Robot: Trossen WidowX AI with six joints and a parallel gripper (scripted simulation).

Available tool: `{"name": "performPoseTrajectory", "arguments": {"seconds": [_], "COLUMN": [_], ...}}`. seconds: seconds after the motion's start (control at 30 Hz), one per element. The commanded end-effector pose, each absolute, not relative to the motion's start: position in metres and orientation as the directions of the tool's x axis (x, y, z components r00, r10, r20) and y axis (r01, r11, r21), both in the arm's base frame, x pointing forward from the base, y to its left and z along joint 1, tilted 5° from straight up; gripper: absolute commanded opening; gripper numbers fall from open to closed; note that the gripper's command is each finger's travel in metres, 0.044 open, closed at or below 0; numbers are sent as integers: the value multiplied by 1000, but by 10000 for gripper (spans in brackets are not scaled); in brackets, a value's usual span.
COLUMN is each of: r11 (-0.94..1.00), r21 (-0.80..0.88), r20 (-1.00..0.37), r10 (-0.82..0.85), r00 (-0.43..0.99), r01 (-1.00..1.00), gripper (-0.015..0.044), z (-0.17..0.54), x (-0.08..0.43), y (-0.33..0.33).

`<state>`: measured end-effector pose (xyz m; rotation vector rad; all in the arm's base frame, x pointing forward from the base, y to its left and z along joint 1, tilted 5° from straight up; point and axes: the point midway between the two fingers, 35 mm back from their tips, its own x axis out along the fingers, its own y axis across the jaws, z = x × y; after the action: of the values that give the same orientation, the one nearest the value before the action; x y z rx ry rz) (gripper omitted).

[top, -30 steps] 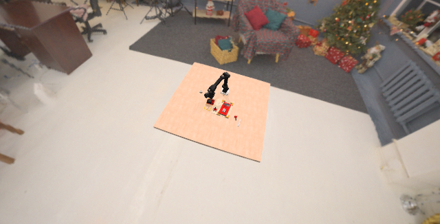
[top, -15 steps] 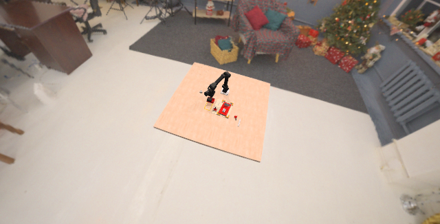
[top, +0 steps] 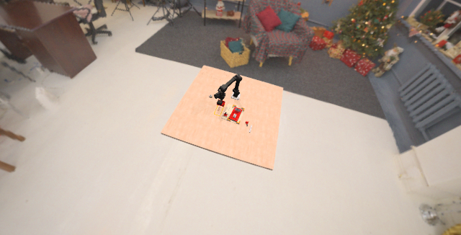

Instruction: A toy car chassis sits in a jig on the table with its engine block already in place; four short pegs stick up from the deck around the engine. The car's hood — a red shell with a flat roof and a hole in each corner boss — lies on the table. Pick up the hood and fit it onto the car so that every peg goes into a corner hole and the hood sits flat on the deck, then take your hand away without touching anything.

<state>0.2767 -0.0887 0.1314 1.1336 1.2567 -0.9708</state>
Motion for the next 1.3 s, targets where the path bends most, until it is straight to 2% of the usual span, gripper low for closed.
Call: {"name": "performPoseTrajectory", "arguments": {"seconds": [0.0,0.1,0.57,1.27], "r11": [202,212,501,839], "r21": [102,101,105,93], "r20": [-994,-994,-995,-995], "r10": [51,51,52,53], "r00": [93,92,91,89], "r01": [974,972,859,536], "gripper": [0,0,0,0], "z": [139,134,135,137], "x": [276,277,279,282], "y": [-89,-89,-89,-90]}}
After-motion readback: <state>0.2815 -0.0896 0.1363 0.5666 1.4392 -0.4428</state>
